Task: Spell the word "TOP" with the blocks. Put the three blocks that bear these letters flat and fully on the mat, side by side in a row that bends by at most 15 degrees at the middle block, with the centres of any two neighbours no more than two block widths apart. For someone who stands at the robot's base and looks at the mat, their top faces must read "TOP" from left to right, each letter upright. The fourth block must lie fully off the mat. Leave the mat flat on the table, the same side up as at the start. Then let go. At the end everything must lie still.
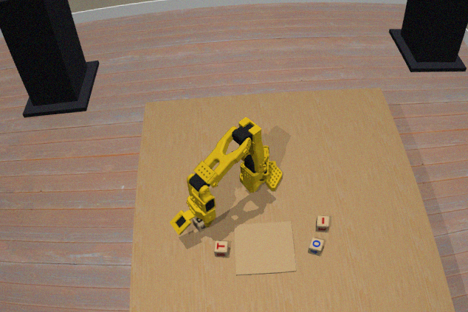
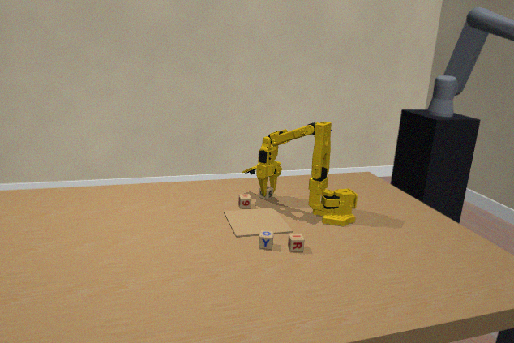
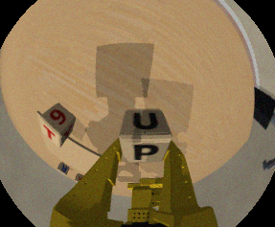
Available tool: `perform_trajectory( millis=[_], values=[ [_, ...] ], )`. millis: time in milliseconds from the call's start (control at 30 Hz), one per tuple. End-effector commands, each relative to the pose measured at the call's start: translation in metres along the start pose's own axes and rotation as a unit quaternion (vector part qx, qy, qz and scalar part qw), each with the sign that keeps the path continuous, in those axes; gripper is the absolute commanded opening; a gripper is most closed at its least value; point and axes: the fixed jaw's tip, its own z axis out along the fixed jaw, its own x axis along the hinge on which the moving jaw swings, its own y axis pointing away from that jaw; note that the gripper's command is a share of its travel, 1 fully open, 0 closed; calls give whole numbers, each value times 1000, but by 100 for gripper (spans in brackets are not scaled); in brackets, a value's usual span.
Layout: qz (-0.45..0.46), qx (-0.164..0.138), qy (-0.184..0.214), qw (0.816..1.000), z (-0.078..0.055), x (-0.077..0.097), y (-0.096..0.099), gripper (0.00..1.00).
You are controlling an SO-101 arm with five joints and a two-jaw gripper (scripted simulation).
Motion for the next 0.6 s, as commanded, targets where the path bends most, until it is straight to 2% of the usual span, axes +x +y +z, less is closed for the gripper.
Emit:
perform_trajectory(
  millis=[0,200,567],
  values=[
    [5,-6,-45,999,-13,-14,1,5],
    [5,-6,-45,999,-13,-14,1,16],
    [5,-6,-45,999,-13,-14,1,18]
  ],
)
